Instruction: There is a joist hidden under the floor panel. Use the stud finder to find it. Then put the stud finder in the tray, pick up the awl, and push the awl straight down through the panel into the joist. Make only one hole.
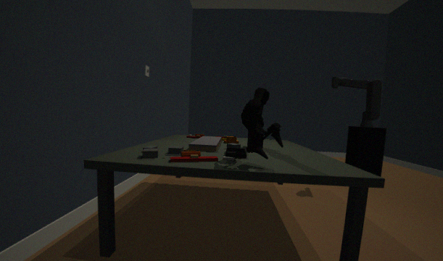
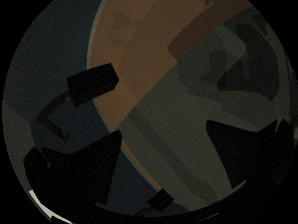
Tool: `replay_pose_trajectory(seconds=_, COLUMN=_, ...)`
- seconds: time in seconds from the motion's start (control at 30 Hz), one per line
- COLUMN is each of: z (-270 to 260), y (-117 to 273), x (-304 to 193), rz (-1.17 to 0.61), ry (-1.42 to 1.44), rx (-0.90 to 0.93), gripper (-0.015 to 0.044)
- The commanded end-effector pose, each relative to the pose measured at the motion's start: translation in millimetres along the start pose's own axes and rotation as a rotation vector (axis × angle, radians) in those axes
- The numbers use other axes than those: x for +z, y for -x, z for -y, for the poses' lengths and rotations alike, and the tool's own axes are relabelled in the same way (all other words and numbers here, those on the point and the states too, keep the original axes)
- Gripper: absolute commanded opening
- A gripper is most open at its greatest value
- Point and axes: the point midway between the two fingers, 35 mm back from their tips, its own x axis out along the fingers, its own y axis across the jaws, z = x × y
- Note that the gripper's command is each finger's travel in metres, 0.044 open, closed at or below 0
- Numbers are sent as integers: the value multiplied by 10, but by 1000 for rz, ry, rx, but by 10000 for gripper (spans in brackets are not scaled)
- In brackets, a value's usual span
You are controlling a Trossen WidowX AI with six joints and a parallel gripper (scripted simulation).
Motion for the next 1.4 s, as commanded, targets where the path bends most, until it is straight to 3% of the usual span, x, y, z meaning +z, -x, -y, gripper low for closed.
replay_pose_trajectory(seconds=0.0, z=607, y=344, x=254, rz=102, ry=-5, rx=-125, gripper=440)
replay_pose_trajectory(seconds=0.3, z=1750, y=1206, x=448, rz=251, ry=-31, rx=-359, gripper=440)
replay_pose_trajectory(seconds=0.47, z=2230, y=1577, x=375, rz=282, ry=-55, rx=-447, gripper=440)
replay_pose_trajectory(seconds=0.67, z=2825, y=2296, x=140, rz=349, ry=-100, rx=-589, gripper=440)
replay_pose_trajectory(seconds=1.03, z=3756, y=3395, x=-726, rz=400, ry=-224, rx=-786, gripper=440)
replay_pose_trajectory(seconds=1.37, z=4366, y=4099, x=-1964, rz=402, ry=-356, rx=-888, gripper=440)
